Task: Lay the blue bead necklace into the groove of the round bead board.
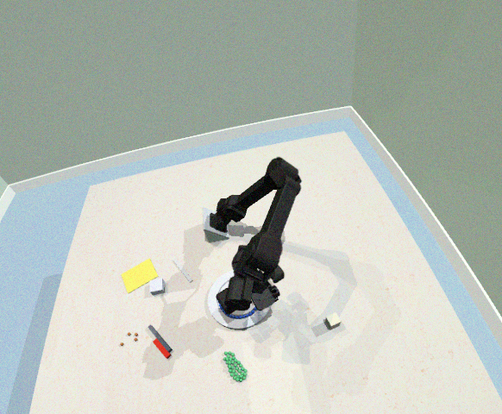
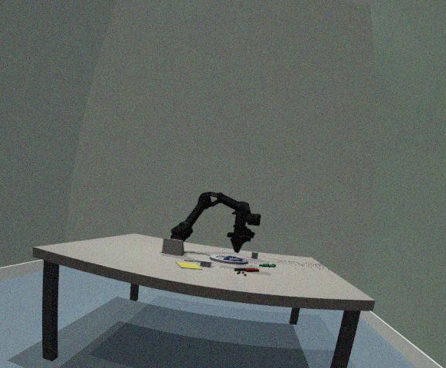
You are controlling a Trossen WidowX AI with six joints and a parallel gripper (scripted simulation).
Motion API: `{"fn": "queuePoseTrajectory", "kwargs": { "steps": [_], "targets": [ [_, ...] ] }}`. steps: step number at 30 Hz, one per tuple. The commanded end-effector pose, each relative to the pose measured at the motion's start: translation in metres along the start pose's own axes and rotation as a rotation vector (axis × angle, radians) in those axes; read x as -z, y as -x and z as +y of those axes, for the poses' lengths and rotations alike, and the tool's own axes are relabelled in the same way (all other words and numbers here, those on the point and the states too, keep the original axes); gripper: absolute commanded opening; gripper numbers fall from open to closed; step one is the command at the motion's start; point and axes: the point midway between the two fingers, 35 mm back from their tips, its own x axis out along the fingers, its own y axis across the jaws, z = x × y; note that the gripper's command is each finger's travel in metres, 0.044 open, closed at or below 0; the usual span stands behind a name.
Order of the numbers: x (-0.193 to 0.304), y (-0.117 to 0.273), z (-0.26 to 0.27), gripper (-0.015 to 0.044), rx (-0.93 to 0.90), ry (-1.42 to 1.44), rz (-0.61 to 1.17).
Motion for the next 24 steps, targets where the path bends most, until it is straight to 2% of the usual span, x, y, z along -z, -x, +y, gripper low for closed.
{"fn": "queuePoseTrajectory", "kwargs": {
  "steps": [1, 22, 24],
  "targets": [
    [0.001, -0.004, 0.000, 0.0120, -0.002, -0.003, 0.002],
    [0.003, -0.031, 0.002, 0.0120, -0.008, -0.010, 0.010],
    [0.001, -0.029, 0.001, 0.0067, 0.000, -0.002, 0.009]
  ]
}}
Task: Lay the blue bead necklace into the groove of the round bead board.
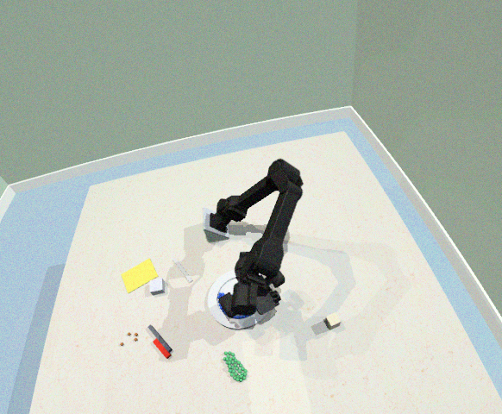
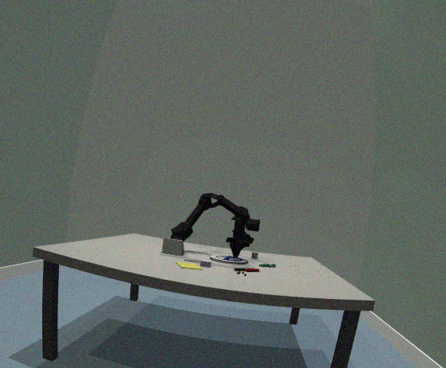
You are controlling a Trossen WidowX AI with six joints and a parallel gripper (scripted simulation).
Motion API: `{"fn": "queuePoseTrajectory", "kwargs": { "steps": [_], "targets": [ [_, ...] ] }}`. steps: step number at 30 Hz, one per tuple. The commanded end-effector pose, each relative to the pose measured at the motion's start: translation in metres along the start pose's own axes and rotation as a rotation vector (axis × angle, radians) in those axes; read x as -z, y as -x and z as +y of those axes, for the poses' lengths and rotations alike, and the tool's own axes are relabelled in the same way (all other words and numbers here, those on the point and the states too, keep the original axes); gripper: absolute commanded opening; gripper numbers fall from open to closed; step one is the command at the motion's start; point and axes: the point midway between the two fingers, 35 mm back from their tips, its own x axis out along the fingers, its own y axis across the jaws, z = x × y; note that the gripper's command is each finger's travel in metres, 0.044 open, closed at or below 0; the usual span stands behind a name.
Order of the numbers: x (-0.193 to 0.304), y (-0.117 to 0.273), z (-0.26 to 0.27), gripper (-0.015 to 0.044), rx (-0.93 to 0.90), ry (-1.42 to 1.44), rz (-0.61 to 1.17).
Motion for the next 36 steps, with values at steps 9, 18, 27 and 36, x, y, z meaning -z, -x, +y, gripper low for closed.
{"fn": "queuePoseTrajectory", "kwargs": {
  "steps": [9, 18, 27, 36],
  "targets": [
    [0.0000, 0.0002, -0.0001, 0.0000, 0.000, 0.000, 0.000],
    [0.0000, 0.0002, -0.0001, 0.0000, 0.000, 0.000, 0.000],
    [0.0000, 0.0002, -0.0001, 0.0000, 0.000, 0.000, 0.000],
    [0.0014, 0.0056, 0.0007, 0.0000, -0.007, -0.007, 0.000]
  ]
}}
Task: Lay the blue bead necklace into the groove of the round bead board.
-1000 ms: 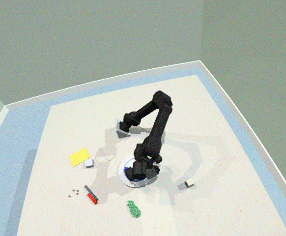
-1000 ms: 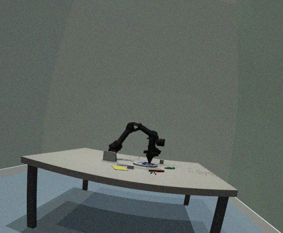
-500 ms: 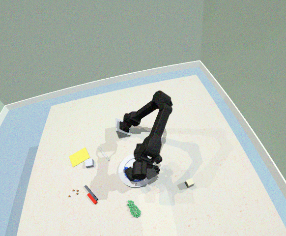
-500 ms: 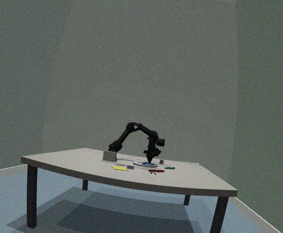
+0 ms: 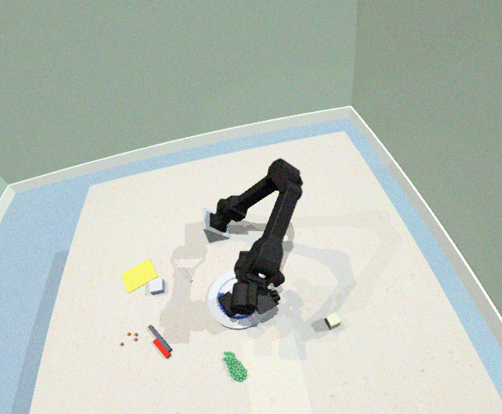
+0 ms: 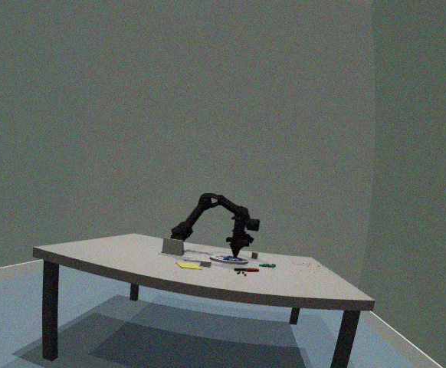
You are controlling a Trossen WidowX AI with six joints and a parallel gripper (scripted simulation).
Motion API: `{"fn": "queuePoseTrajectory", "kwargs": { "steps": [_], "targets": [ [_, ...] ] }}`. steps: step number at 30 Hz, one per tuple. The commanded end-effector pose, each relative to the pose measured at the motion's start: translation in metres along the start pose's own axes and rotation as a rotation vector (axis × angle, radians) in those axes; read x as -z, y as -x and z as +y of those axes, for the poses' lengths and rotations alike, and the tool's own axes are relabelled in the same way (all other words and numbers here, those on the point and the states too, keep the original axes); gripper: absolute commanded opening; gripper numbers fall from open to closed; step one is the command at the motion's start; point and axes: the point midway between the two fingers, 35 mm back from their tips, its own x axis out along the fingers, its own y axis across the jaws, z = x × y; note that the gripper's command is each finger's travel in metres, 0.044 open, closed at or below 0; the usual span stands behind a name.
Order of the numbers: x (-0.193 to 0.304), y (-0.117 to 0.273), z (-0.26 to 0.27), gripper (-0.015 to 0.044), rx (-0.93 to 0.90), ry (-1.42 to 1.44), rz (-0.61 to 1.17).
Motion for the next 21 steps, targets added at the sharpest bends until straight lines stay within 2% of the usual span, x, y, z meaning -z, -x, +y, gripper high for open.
{"fn": "queuePoseTrajectory", "kwargs": {
  "steps": [1, 21],
  "targets": [
    [-0.0003, 0.0043, 0.0004, 0.0000, -0.003, 0.000, -0.004],
    [-0.0061, -0.0036, 0.0096, 0.0000, -0.004, 0.000, -0.004]
  ]
}}
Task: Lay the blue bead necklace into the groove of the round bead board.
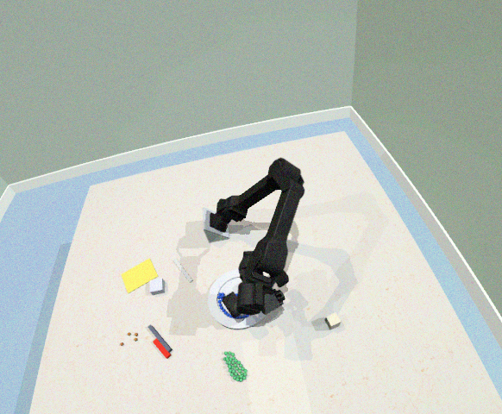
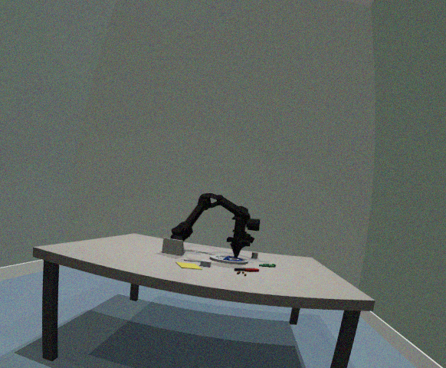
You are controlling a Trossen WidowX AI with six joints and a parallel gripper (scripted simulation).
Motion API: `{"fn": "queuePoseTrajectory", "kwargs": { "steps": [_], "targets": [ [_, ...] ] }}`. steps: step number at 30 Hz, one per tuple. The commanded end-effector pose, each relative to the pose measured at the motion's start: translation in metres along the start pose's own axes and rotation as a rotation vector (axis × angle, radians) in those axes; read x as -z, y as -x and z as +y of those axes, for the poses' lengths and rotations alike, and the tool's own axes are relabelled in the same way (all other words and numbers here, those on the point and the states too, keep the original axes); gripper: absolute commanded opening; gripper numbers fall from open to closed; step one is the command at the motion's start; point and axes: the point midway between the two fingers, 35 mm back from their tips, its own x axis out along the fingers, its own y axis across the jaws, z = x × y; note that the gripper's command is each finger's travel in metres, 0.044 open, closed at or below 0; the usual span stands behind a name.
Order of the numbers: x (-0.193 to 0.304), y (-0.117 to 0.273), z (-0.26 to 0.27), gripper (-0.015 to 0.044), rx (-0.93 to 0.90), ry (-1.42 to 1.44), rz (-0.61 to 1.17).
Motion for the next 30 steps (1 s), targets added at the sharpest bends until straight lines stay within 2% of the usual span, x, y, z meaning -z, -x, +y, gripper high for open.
{"fn": "queuePoseTrajectory", "kwargs": {
  "steps": [1, 18, 30],
  "targets": [
    [0.0017, -0.0035, 0.0015, 0.0000, -0.009, -0.007, 0.004],
    [0.0019, 0.0012, 0.0008, 0.0440, -0.005, -0.007, 0.005],
    [0.0019, 0.0045, 0.0008, 0.0440, -0.009, -0.007, 0.004]
  ]
}}
